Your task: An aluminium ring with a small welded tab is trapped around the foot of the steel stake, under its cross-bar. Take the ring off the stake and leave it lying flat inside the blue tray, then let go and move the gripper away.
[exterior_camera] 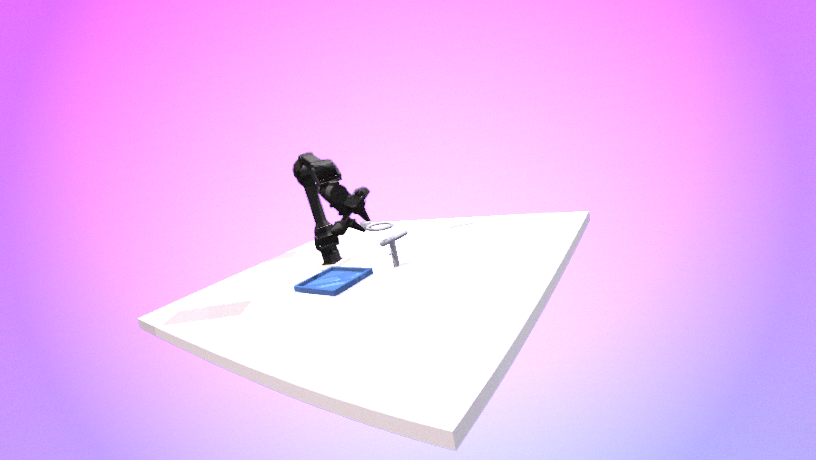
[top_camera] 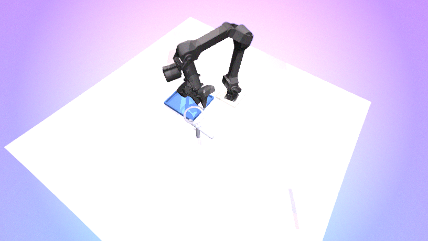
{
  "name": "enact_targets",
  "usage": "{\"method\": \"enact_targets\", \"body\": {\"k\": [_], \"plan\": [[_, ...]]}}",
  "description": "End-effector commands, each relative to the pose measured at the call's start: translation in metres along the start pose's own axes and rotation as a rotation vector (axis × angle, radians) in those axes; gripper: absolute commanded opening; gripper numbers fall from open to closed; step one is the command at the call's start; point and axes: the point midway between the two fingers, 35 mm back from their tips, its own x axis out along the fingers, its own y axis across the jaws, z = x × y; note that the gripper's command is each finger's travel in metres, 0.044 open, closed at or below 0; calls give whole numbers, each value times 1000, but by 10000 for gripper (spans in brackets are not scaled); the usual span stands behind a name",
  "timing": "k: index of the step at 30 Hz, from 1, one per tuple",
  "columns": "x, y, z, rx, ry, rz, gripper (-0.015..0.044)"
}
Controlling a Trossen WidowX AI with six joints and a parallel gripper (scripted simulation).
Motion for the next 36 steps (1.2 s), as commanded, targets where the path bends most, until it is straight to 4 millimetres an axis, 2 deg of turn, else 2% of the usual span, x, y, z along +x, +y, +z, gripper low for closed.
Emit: {"method": "enact_targets", "body": {"k": [1,4,6,9,13,17,20,22,26,32,35,36], "plan": [[-6,0,4,-47,-22,43,0],[-7,0,4,-56,-27,51,0],[-7,-10,1,-37,-23,25,0],[-17,-47,-5,-32,-39,0,0],[-29,-96,-24,-28,-48,-19,0],[-36,-144,-57,-36,-27,-6,0],[-39,-173,-87,-49,-18,26,0],[-39,-178,-95,-53,-17,36,0],[-38,-179,-95,-53,-17,36,0],[-16,-195,-99,-53,-17,36,0],[-15,-196,-100,-53,-17,36,0],[-20,-194,-97,-51,-22,27,26]]}}
